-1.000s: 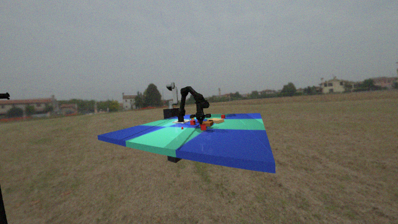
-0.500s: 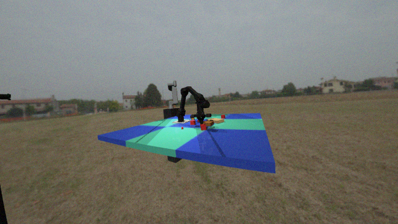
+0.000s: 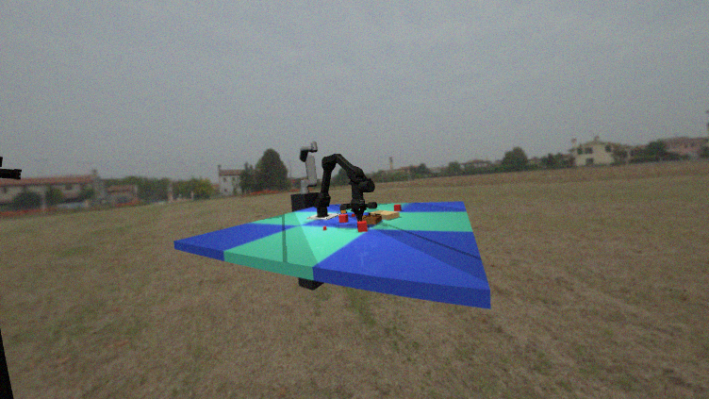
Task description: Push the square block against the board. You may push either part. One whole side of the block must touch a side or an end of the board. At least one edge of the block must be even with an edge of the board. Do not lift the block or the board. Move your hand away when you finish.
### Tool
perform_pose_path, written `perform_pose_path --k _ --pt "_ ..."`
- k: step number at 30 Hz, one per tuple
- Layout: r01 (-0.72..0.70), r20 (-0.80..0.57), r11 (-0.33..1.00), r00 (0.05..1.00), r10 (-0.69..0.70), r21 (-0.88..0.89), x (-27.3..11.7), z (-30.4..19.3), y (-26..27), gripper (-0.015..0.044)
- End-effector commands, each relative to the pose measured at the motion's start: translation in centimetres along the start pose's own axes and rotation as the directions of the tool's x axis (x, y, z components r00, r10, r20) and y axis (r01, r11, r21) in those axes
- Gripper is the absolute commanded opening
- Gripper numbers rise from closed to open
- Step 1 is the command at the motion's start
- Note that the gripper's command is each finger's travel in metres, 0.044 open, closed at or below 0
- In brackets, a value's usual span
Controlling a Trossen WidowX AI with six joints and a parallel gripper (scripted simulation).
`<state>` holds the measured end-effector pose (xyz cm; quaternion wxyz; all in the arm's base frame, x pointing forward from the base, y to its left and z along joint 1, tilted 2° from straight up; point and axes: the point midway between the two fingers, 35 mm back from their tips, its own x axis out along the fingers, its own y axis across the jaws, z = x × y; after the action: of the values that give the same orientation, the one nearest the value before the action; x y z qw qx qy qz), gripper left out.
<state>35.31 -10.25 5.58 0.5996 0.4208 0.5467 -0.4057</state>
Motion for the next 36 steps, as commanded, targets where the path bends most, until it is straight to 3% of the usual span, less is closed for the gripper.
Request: perform_pose_path --k 1,36 --pt "0.008 -0.011 1.0 1.0 -0.008 -0.002 0.3 -0.6 -0.1 0.0" --pt "0.007 -0.013 1.0 1.0 -0.007 -0.002 0.3 -3.0 0.4 0.0"
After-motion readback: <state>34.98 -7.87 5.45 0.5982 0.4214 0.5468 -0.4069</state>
